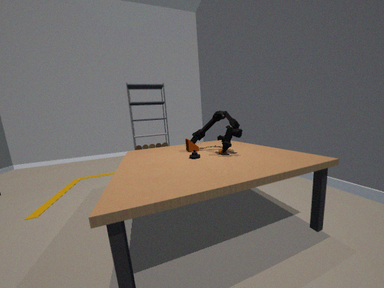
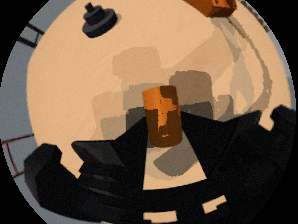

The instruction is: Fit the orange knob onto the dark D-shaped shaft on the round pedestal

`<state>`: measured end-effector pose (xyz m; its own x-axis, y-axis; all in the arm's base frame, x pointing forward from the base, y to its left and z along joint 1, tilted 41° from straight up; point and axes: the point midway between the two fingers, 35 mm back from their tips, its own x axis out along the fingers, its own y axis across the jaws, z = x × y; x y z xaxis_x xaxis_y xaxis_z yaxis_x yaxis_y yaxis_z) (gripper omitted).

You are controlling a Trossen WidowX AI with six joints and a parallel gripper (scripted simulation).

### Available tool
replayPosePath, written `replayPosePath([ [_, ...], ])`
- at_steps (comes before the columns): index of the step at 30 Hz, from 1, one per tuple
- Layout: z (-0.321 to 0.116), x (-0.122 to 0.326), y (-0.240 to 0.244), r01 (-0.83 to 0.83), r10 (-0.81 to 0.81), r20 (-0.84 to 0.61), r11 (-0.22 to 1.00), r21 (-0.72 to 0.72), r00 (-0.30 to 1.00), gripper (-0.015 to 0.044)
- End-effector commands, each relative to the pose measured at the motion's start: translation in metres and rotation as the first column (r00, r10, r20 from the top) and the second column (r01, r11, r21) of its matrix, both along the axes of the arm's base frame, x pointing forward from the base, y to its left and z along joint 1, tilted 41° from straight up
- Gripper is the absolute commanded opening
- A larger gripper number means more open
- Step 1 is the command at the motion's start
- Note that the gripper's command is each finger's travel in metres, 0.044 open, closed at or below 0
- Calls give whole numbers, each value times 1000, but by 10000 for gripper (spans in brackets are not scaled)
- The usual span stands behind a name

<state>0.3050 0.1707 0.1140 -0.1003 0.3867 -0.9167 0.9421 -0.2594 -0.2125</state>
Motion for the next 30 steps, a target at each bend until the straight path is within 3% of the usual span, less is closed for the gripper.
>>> replayPosePath([
  [1, 0, 0, -1, 6, -6, 2, 1000, 17, 1000, 179],
  [30, -8, -10, -32, 78, -145, 103, 873, 482, 984, 179],
])
